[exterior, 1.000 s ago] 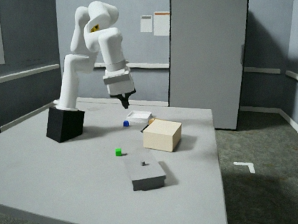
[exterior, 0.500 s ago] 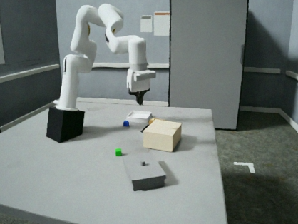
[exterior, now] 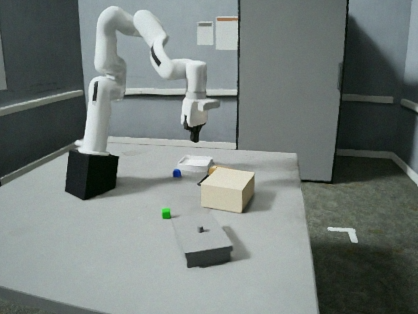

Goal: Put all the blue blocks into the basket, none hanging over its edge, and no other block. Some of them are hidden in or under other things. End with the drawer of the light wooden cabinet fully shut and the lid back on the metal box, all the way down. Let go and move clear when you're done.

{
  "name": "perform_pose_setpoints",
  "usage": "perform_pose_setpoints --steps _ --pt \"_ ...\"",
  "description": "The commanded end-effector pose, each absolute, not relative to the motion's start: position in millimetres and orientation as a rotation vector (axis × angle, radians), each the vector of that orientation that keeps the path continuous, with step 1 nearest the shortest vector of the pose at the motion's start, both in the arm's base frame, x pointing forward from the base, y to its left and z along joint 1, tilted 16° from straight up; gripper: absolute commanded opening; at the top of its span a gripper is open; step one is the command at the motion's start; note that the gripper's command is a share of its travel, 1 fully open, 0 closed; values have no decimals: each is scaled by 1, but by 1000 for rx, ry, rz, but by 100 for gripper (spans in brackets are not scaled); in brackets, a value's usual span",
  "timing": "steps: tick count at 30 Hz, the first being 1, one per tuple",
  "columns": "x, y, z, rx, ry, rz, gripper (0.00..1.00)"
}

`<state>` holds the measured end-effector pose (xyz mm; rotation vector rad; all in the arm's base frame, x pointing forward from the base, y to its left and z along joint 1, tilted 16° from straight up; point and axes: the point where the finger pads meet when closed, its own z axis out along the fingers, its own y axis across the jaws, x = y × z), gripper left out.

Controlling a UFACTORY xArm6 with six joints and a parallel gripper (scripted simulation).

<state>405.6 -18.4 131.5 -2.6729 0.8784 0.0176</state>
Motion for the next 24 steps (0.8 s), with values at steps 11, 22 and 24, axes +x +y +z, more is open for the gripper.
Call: perform_pose_setpoints --steps 11,22,24 --pt "327 110 125 -2857 319 -157 0" --pt "301 132 119 -2873 155 -200 0" --pt "301 132 119 -2873 155 -200 0"
